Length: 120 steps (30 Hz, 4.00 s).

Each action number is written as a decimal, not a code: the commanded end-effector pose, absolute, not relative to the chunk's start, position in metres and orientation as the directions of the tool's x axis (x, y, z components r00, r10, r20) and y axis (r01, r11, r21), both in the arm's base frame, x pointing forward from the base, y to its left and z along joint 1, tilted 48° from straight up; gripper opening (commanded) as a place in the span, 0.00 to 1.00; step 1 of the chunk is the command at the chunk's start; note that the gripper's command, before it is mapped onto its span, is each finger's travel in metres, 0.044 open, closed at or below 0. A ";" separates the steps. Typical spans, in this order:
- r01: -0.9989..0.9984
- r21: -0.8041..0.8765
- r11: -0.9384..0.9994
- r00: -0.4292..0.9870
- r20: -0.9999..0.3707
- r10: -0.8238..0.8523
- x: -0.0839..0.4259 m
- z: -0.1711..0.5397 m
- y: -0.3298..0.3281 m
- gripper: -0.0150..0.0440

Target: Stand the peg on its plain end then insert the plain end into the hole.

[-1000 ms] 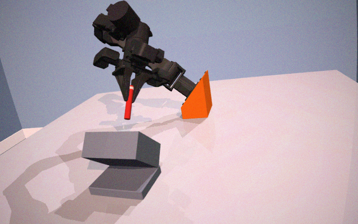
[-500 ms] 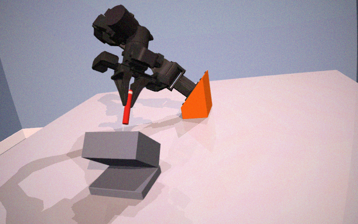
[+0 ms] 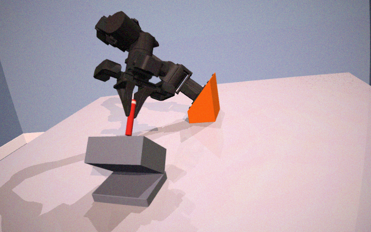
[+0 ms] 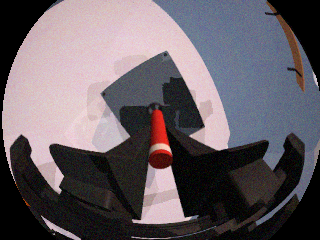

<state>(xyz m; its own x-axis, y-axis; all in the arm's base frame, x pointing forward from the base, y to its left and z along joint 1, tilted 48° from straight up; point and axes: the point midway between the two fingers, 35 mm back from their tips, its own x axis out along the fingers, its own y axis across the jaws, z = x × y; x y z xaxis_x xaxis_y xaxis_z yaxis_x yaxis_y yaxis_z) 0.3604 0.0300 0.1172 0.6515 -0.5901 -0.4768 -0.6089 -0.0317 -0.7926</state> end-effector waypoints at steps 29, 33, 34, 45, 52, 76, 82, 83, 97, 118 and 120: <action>-0.608 -0.793 -0.032 0.652 -0.476 -0.590 0.366 0.111 0.026 0.25; -0.608 -0.793 -0.032 0.652 -0.476 -0.590 0.367 0.110 0.025 0.25; -0.608 -0.793 -0.032 0.652 -0.476 -0.590 0.368 0.110 0.025 0.25; -0.608 -0.794 -0.032 0.652 -0.476 -0.590 0.372 0.106 0.021 0.25; -0.608 -0.794 -0.032 0.652 -0.475 -0.590 0.375 0.104 0.019 0.25; -0.607 -0.794 -0.033 0.653 -0.475 -0.590 0.384 0.097 0.010 0.25; -0.607 -0.794 -0.033 0.653 -0.475 -0.590 0.386 0.096 0.008 0.25; -0.607 -0.794 -0.033 0.653 -0.474 -0.590 0.386 0.095 0.008 0.25; -0.605 -0.796 -0.030 0.651 -0.473 -0.593 0.387 0.096 0.007 0.25; -0.608 -0.793 -0.027 0.649 -0.478 -0.592 0.381 0.099 0.014 1.00; -0.609 -0.793 -0.026 0.649 -0.479 -0.591 0.379 0.100 0.016 1.00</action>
